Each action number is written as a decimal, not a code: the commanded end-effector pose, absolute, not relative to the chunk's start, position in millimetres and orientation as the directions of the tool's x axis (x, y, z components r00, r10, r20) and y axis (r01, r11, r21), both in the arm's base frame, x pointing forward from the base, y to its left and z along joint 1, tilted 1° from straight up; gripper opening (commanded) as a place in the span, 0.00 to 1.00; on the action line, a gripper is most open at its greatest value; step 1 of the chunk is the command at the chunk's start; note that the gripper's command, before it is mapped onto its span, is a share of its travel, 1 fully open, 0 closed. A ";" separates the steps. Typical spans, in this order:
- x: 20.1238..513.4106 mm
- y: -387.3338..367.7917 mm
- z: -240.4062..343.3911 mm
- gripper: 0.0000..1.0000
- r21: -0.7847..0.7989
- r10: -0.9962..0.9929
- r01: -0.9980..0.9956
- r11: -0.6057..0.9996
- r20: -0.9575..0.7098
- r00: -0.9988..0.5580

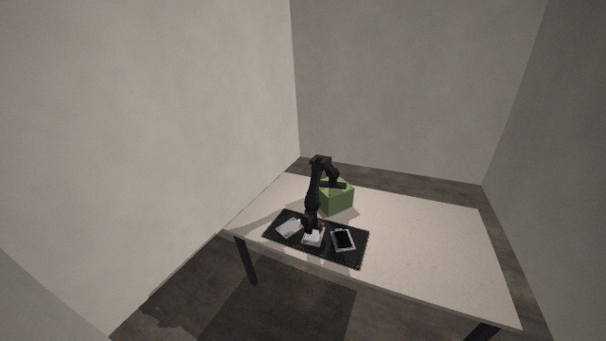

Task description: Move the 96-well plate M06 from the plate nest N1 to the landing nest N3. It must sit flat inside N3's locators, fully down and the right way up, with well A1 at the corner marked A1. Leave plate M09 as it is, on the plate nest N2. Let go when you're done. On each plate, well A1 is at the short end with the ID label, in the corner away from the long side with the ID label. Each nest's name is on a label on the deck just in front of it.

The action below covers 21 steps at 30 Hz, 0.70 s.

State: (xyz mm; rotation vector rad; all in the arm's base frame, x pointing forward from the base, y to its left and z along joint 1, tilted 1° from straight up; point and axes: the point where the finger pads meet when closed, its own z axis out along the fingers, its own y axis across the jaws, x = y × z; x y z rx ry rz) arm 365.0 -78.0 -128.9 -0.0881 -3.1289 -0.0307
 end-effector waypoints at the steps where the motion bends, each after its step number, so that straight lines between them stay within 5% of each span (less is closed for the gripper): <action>1: 391.0 -81.6 -114.3 0.00 0.007 0.057 0.056 0.998 -0.075 -0.996; 21: 378.0 -78.1 -118.6 0.00 0.011 0.056 0.055 0.998 -0.051 -0.997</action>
